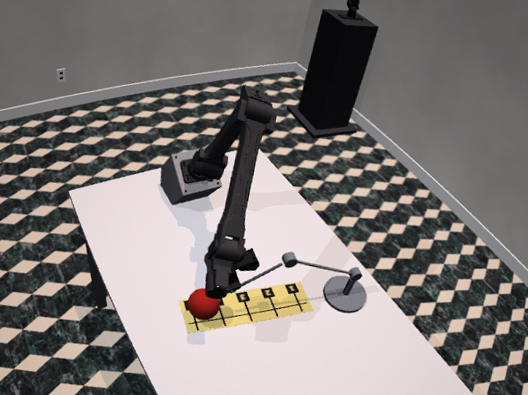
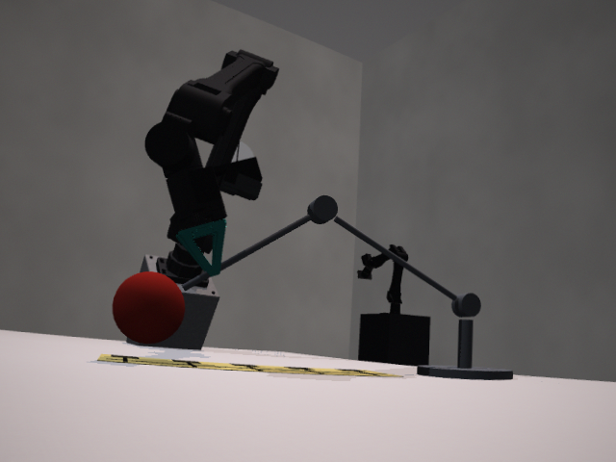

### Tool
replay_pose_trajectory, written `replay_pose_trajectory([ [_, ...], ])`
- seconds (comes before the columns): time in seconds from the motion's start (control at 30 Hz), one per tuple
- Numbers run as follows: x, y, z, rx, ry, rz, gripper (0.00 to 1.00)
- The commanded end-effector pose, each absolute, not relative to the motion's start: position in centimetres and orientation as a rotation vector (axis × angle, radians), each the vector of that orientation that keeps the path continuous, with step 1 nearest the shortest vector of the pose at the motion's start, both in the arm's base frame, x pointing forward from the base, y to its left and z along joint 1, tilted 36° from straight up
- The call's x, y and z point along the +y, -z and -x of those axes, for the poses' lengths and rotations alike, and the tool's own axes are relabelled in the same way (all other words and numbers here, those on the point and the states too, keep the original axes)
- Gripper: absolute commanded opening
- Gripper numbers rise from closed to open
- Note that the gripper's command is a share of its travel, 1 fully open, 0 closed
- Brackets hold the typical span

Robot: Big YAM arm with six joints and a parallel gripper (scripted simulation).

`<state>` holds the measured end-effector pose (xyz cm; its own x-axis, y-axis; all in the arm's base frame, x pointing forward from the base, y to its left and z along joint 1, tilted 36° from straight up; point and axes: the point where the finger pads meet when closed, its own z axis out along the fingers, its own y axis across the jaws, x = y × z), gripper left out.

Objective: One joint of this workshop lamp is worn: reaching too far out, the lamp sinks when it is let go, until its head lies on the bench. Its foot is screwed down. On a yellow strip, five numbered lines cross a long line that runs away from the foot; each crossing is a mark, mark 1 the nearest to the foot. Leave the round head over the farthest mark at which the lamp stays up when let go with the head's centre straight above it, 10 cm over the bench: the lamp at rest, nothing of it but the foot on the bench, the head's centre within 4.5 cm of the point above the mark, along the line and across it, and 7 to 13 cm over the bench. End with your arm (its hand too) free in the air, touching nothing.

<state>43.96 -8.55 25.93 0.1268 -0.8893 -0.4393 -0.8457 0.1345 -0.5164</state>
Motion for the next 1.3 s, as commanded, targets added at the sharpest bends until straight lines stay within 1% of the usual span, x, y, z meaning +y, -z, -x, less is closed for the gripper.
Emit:
replay_pose_trajectory([
  [0.0, -10.8, -28.6, -44.3, 1.714, 0.189, 1.665, 0.00],
  [1.0, -10.7, -28.7, -44.3, 1.714, 0.189, 1.665, 0.00],
  [1.27, -12.2, -30.2, -44.1, 1.714, 0.189, 1.665, 0.00],
])
